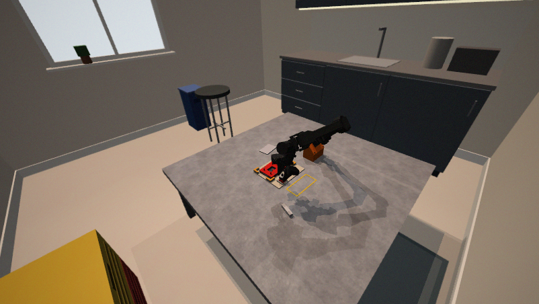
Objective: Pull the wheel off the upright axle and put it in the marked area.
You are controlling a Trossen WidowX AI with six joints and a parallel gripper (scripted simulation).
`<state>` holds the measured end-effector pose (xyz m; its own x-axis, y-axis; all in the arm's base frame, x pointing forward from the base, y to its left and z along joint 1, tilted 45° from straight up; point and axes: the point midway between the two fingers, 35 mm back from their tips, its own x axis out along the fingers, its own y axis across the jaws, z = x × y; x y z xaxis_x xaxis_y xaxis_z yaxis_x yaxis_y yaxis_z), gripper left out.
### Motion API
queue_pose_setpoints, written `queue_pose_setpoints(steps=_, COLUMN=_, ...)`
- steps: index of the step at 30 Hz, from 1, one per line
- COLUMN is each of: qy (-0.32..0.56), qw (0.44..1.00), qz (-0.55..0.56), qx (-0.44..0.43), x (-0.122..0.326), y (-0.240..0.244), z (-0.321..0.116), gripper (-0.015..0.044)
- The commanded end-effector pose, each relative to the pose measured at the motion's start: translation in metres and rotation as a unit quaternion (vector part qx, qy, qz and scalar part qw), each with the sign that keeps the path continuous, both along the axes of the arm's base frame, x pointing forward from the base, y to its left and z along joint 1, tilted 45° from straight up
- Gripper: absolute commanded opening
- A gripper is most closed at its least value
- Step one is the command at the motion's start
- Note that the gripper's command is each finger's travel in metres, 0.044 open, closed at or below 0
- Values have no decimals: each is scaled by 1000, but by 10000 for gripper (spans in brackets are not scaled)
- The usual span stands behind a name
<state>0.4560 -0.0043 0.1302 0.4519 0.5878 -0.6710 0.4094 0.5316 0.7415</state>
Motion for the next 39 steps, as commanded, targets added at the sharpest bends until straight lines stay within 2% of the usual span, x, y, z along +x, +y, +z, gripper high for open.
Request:
queue_pose_setpoints(steps=1, qy=15, qw=988, qz=147, qx=-47, x=-41, y=-26, z=-57, gripper=300)
queue_pose_setpoints(steps=9, qy=7, qw=960, qz=279, qx=-28, x=-85, y=-38, z=-90, gripper=300)
queue_pose_setpoints(steps=29, qy=7, qw=960, qz=279, qx=-28, x=-90, y=-31, z=-87, gripper=300)
queue_pose_setpoints(steps=39, qy=6, qw=960, qz=279, qx=-27, x=-86, y=16, z=-134, gripper=300)
